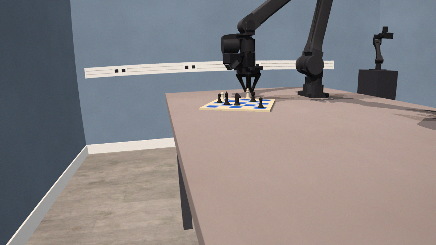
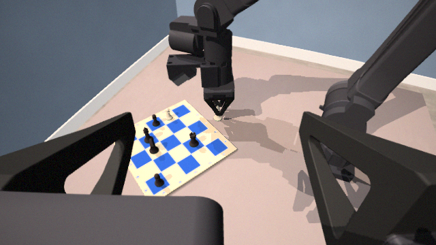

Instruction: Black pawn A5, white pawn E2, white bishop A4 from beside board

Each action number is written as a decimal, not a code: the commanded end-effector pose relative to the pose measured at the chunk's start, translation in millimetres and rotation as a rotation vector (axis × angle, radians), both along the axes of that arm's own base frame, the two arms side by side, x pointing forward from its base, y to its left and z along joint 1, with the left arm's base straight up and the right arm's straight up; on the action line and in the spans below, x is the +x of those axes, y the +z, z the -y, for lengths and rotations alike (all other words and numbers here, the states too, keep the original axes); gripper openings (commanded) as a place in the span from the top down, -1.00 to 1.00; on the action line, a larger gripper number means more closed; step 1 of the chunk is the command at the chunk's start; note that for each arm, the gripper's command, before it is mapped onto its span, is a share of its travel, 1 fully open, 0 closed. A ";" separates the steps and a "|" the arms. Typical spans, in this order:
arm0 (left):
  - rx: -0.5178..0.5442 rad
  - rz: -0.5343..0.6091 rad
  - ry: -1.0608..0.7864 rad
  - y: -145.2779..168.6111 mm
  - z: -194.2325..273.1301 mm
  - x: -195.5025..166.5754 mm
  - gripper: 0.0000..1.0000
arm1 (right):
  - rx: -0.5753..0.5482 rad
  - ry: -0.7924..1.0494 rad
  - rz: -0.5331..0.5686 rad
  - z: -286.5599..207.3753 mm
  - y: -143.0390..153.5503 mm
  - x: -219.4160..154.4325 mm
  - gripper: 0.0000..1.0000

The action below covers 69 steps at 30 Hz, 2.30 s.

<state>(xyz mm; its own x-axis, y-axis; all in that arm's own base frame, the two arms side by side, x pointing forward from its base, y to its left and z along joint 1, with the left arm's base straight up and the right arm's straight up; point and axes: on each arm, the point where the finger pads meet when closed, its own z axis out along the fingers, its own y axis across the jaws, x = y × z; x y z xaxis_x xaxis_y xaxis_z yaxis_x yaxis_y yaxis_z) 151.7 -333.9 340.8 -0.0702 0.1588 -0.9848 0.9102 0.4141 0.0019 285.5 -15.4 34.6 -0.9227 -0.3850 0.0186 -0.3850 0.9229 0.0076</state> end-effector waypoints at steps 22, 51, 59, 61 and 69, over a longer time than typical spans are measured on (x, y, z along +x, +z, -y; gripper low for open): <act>-0.022 0.008 -0.001 16.8 2.5 1.1 -1.00 | -0.002 0.008 0.065 2.4 13.4 20.7 0.93; 0.079 -0.061 0.201 -42.4 -39.7 30.0 -1.00 | 0.019 -0.046 0.066 -167.3 81.9 41.9 0.93; 0.090 -0.061 0.221 -52.8 -47.4 32.4 -1.00 | 0.024 -0.022 0.057 -198.2 77.1 44.5 0.93; 0.086 -0.056 0.227 -57.0 -50.1 34.2 -1.00 | 0.028 0.000 0.057 -205.1 73.5 45.0 0.93; 0.059 -0.035 0.218 -45.1 -48.5 33.0 -1.00 | 0.005 -0.002 0.015 -191.0 38.5 29.2 0.93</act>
<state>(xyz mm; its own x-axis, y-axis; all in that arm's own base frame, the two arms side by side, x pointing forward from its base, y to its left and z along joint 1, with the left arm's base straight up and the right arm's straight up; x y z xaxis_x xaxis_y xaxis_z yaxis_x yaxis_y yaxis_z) 183.3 -282.9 264.2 -0.1832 0.2511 -0.9505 0.7982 0.6023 0.0053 307.8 172.0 76.7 -0.9171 -0.3982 0.0198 -0.3982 0.9173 0.0059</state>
